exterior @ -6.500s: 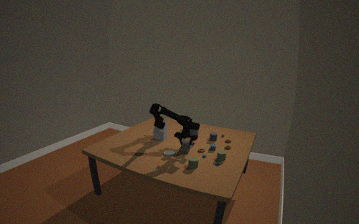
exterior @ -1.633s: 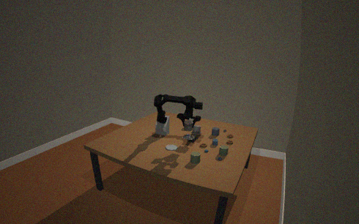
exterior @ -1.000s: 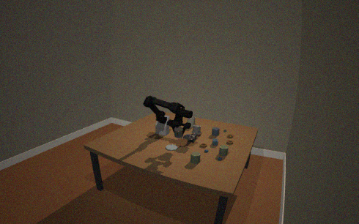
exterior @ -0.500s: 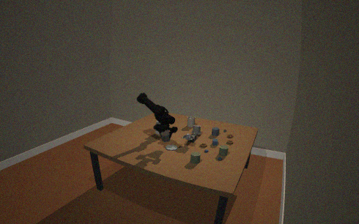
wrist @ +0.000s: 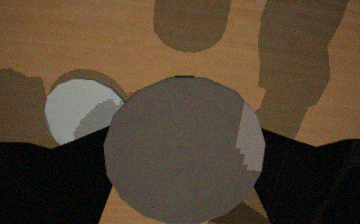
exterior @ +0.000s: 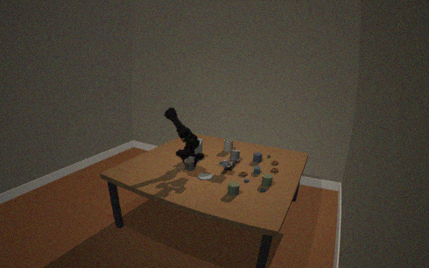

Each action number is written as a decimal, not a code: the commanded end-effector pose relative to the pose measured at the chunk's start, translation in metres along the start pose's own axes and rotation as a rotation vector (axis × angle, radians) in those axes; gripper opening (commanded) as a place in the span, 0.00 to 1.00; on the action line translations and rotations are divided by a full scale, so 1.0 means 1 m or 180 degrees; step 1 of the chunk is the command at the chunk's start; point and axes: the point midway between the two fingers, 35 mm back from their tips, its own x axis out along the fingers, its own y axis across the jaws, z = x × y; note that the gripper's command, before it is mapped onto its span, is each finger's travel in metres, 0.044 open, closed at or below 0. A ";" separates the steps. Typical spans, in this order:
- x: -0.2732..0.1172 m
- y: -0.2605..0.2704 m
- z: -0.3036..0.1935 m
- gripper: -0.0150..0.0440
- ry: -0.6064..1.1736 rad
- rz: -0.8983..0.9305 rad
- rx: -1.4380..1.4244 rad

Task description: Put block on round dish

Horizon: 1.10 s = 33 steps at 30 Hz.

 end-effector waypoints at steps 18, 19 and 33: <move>0.041 -0.001 0.000 0.25 -0.0016 0.0011 -0.0018; 0.043 -0.001 0.000 0.25 -0.0016 0.0011 -0.0018; 0.048 -0.002 0.000 0.57 -0.0017 -0.0010 -0.0009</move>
